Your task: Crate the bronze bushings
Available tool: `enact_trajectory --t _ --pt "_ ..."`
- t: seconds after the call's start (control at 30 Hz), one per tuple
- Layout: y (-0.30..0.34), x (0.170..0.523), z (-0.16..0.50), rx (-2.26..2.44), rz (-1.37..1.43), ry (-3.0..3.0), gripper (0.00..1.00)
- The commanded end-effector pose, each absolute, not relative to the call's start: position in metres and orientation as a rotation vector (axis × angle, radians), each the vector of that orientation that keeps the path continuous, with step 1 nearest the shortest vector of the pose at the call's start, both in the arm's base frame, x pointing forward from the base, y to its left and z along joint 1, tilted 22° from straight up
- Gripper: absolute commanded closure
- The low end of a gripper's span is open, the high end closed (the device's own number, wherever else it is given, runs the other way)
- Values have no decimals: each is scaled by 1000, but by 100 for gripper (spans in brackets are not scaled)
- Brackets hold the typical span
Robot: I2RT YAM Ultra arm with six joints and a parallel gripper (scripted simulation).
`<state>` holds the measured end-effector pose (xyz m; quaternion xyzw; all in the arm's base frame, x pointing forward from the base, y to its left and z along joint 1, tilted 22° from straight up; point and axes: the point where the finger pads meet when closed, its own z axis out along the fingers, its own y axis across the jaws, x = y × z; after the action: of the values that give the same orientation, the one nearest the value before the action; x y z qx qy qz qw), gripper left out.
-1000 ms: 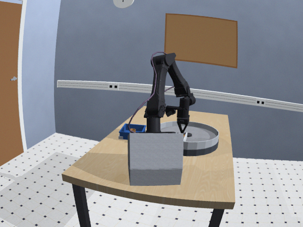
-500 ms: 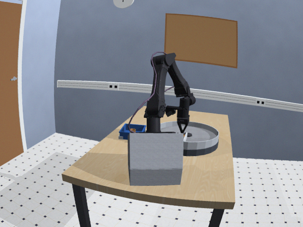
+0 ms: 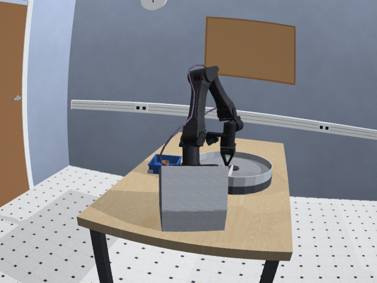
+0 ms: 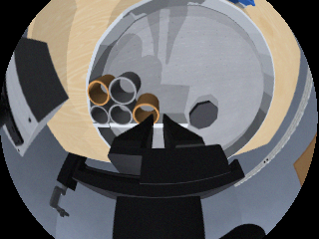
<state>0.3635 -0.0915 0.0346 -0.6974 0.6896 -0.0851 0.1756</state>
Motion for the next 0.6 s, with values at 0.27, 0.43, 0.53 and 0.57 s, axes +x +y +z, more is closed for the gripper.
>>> enact_trajectory --t 0.27,0.43,0.53,0.57 --pt "-95 353 22 -1962 -194 1980 85" --pt "-94 350 21 -1965 -182 1984 85" --pt "-96 353 21 -1961 -207 1974 85" --pt "-96 353 21 -1961 -207 1974 85"
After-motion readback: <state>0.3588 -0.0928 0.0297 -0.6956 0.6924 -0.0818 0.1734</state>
